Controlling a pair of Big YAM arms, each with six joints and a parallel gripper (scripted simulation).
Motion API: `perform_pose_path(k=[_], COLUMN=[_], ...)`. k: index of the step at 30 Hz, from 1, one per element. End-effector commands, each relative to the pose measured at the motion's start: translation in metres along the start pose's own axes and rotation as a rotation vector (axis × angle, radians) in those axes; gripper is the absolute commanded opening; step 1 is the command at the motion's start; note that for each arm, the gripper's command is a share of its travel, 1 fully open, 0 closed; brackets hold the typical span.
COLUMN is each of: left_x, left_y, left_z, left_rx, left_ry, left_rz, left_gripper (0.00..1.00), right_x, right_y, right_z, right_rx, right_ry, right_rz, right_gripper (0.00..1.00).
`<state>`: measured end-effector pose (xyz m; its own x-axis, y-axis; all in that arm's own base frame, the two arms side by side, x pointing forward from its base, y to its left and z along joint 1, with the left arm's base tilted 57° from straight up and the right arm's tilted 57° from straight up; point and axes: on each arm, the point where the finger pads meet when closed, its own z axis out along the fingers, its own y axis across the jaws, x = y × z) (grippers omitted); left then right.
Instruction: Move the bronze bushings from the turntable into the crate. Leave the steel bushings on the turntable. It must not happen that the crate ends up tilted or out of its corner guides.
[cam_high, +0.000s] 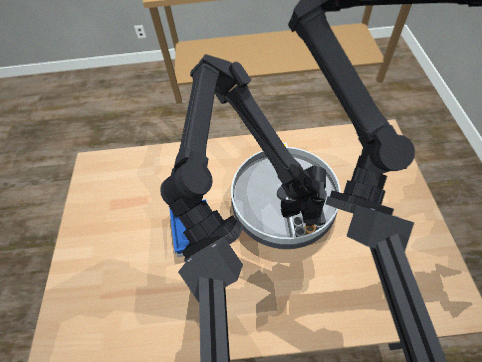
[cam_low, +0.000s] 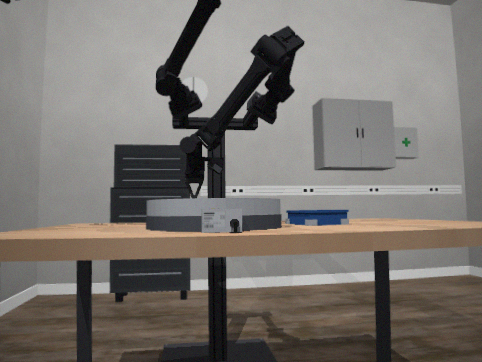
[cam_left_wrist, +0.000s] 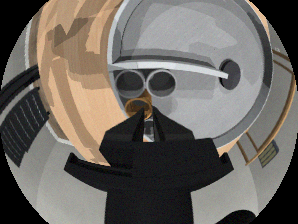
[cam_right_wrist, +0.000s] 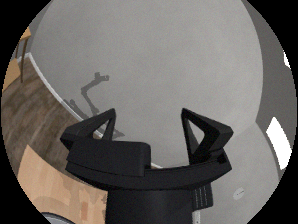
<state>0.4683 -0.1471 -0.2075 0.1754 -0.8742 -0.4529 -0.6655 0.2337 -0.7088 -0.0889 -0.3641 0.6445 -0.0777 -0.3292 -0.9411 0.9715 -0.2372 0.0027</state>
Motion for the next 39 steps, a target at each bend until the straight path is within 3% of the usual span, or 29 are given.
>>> perform_pose_path(k=[1, 39], left_x=[0.0012, 0.0029], left_y=[0.0112, 0.0027], left_z=[-0.0028, -0.0042], left_rx=[-0.008, -0.002], left_ry=[0.006, 0.005], left_rz=[0.025, 0.008], left_gripper=[0.13, 0.13], right_x=[-0.0332, -0.0332], right_y=[-0.0067, -0.0067], right_z=[-0.0036, -0.0036], right_rx=[0.015, 0.015], right_ry=[-0.054, -0.054], right_rz=[-0.009, -0.009], right_gripper=[1.00, 1.00])
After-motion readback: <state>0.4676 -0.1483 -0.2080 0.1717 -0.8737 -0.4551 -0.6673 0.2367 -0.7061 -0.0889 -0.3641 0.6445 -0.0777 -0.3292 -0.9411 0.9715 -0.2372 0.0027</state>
